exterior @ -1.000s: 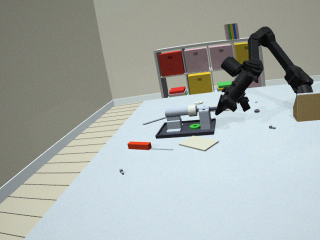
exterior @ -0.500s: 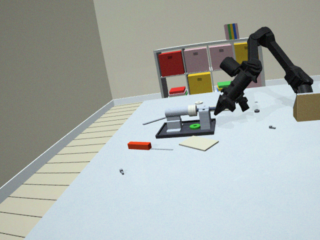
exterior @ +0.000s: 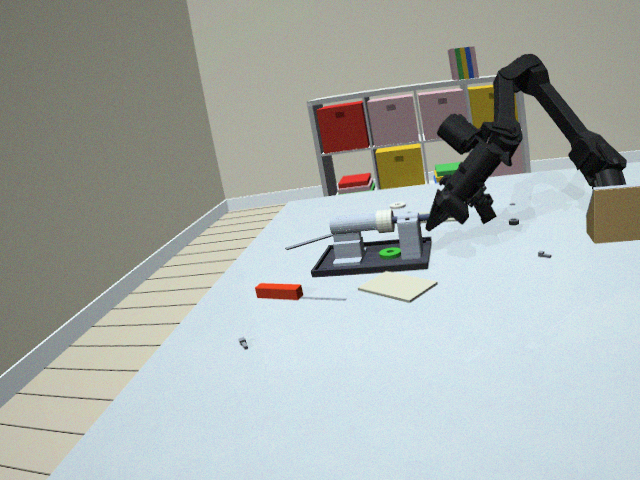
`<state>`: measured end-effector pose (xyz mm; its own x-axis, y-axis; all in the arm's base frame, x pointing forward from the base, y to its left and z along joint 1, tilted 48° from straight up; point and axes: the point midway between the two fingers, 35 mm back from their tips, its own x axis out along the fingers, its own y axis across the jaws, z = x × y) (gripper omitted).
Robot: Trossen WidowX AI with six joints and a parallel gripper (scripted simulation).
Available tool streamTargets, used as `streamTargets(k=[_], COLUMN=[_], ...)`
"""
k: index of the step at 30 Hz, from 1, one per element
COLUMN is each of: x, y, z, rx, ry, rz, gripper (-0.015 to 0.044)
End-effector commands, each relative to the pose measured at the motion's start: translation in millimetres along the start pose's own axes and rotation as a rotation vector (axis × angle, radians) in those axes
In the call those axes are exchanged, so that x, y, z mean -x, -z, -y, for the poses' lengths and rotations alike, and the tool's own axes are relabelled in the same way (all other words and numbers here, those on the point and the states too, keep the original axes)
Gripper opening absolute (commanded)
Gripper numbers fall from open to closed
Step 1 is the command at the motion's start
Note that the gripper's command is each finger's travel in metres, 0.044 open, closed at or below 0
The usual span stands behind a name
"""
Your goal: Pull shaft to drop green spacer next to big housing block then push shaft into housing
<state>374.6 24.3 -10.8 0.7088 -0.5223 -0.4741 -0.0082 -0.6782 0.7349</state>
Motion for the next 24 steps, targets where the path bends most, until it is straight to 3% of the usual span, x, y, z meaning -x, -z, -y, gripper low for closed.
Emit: streamTargets(k=[1, 24], x=[-1.3, -6.3], y=[1.8, 7.0], z=[0.2, 0.1], rx=[0.003, 0.003], ry=[0.001, 0.001], rz=[-0.002, -0.002], gripper=[0.0, 0.0])
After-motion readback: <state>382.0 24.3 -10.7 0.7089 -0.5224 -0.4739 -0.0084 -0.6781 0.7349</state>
